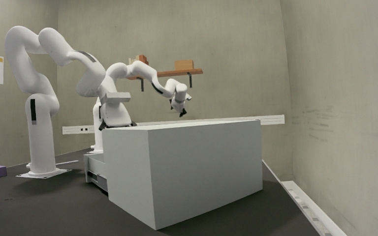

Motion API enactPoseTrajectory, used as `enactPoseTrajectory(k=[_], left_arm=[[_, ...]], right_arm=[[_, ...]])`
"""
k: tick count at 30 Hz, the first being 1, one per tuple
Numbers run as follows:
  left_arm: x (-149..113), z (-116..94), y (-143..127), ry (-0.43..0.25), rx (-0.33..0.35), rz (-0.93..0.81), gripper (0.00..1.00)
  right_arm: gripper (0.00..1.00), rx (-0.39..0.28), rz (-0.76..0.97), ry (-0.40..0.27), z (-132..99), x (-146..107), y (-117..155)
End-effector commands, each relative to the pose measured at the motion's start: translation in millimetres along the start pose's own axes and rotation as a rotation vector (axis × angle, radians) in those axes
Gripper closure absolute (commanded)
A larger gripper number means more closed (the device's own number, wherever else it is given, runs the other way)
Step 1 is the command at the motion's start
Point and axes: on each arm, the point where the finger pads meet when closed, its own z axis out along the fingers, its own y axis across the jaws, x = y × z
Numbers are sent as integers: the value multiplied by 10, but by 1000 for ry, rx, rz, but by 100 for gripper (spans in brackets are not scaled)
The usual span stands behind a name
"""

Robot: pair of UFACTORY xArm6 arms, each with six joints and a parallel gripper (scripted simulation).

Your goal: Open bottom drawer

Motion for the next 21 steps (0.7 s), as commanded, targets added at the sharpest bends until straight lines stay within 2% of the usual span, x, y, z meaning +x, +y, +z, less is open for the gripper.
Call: enactPoseTrajectory(k=[1, 3, 4, 13, 21], left_arm=[[20, -13, -11, 3, -1, -4, 0], [20, -13, -11, 3, -1, -4, 0], [20, -13, -11, 3, -1, -4, 0], [20, -13, -11, 3, -1, -4, 0], [20, -13, -11, 3, -1, -4, 0]], right_arm=[[40, 0, 1, -1, -60, 45, -5], [40, 0, 1, -1, -61, 46, -5], [0, 0, 1, -1, -61, 46, -5], [0, -1, 1, 0, -75, 107, -13], [0, -5, 4, 2, -166, 449, -38]])
